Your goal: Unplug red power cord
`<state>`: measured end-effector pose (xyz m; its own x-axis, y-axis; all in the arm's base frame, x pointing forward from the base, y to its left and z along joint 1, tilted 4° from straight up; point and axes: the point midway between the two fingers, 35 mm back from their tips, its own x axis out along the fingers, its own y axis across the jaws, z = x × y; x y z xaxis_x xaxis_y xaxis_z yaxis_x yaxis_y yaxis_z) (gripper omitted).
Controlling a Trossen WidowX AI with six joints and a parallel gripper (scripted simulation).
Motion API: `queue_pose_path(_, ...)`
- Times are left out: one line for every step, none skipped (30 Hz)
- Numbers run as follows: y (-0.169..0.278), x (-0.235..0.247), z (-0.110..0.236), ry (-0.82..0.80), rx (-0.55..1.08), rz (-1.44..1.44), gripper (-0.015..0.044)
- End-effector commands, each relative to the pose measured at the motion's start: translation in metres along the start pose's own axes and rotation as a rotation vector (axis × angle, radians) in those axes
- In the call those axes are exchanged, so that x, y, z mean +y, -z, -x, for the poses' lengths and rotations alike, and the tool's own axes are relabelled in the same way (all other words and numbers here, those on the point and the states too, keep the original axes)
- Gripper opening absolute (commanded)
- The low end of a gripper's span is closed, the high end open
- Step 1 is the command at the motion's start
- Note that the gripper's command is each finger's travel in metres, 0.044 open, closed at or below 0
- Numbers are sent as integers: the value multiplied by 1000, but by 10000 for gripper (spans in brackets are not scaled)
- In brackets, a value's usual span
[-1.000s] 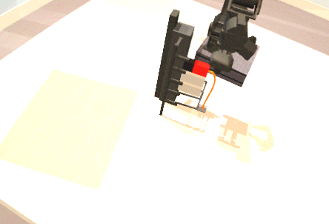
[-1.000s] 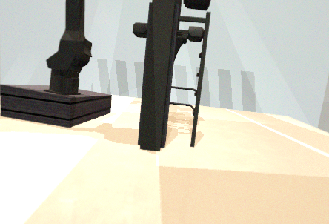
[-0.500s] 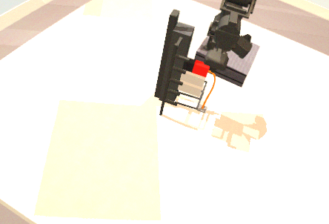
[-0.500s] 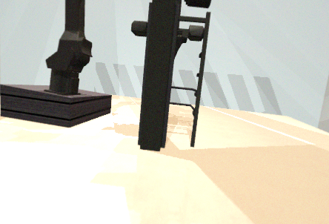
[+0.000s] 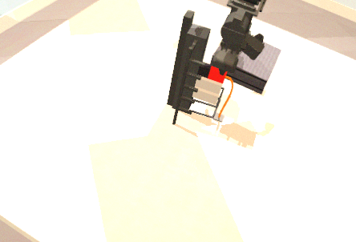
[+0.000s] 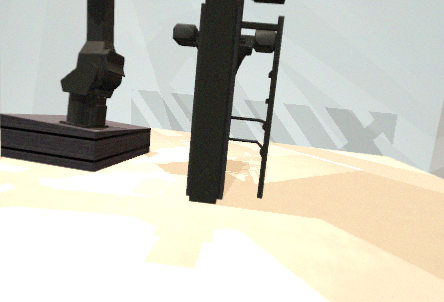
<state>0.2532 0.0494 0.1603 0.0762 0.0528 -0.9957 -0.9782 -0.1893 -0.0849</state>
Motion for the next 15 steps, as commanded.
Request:
queue_pose_path(2, 1, -1, -3, -4, 4, 160)
queue_pose_path(2, 1, -1, -3, -4, 4, 160)
queue_pose_path(2, 1, -2, -3, -4, 4, 160)
queue_pose_path(2, 1, -3, -3, -4, 4, 160)
queue_pose_path(2, 1, -5, -3, -4, 4, 160)
queue_pose_path(2, 1, -6, -3, -4, 4, 160)
queue_pose_path(2, 1, -8, -3, -4, 4, 160)
queue_pose_path(2, 1, -10, -3, -4, 4, 160)
queue_pose_path(2, 1, -11, -3, -4, 4, 160)
queue_pose_path(2, 1, -12, -3, -4, 4, 160)
queue_pose_path(2, 1, -12, -3, -4, 4, 160)
queue_pose_path(2, 1, -12, -3, -4, 4, 160)
queue_pose_path(2, 1, -10, -3, 0, 0, 134)
queue_pose_path(2, 1, -10, -3, 0, 0, 108)
queue_pose_path(2, 1, -10, -3, 0, 0, 81)
